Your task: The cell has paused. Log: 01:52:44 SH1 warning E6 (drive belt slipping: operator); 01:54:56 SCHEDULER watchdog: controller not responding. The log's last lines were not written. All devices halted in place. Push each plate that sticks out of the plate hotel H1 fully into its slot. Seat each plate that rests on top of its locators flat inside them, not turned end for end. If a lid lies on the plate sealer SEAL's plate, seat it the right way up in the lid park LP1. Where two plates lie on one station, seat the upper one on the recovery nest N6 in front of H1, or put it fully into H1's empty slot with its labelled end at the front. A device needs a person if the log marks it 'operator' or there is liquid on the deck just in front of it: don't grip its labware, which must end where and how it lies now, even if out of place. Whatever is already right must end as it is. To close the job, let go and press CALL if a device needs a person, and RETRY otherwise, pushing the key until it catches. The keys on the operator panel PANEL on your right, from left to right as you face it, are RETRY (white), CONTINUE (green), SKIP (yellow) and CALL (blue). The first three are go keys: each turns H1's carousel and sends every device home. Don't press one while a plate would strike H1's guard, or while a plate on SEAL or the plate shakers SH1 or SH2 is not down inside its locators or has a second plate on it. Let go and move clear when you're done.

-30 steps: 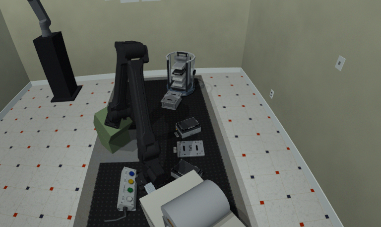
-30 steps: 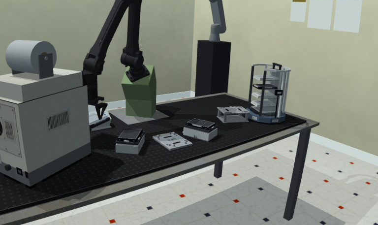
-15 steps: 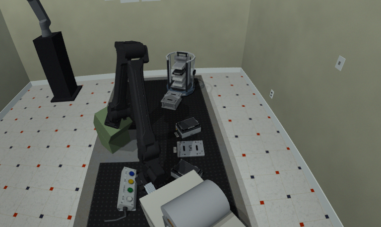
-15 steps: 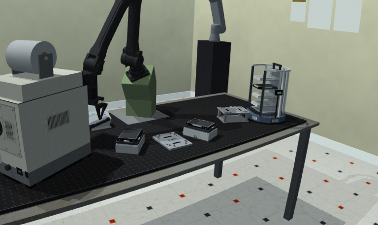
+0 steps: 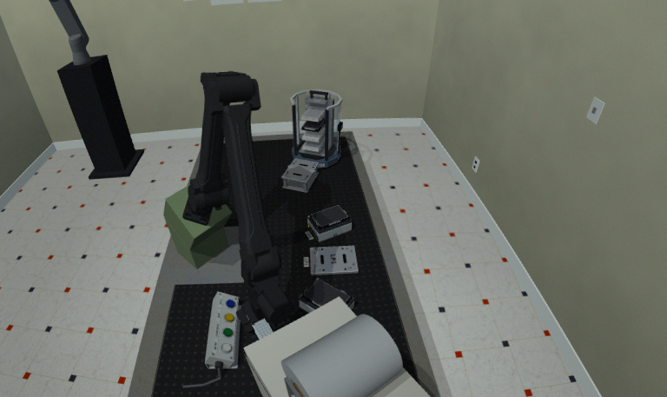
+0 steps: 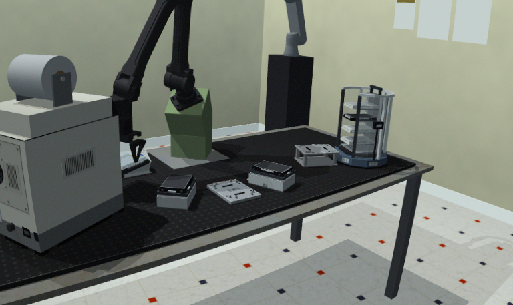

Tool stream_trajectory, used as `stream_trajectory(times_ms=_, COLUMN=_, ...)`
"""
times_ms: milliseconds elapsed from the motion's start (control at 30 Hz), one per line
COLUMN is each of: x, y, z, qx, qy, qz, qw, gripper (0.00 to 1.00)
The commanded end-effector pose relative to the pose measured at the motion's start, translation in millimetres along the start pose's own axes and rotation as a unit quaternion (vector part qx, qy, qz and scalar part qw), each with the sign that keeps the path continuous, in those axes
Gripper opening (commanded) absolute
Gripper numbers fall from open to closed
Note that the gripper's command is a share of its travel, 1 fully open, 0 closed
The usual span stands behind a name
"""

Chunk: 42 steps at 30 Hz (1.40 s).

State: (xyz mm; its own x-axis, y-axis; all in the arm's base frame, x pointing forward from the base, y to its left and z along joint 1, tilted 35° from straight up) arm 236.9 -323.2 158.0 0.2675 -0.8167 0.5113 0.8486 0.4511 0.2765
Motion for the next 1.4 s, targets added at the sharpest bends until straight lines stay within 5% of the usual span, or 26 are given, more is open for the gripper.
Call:
stream_trajectory(times_ms=0, x=-5.2, y=1.5, z=-9.2, qx=0.000, qy=0.007, qz=-0.004, qw=1.000, gripper=1.00)
stream_trajectory(times_ms=367, x=-5.2, y=1.5, z=-9.2, qx=0.000, qy=0.007, qz=-0.004, qw=1.000, gripper=0.84)
stream_trajectory(times_ms=1367, x=-5.2, y=1.5, z=-9.2, qx=0.000, qy=0.007, qz=-0.004, qw=1.000, gripper=0.84)
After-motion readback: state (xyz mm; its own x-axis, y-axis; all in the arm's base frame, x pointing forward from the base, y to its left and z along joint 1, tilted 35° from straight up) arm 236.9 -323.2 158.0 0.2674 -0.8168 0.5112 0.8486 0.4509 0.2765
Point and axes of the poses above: the point where the finger pads meet when closed, its own z axis back along the fingers, its own y axis across the jaws, x = y × z, the point moved 4 cm from there along z, back along the fingers, and after that the axes turned 11 degrees about -z, right-handed, at the moved point
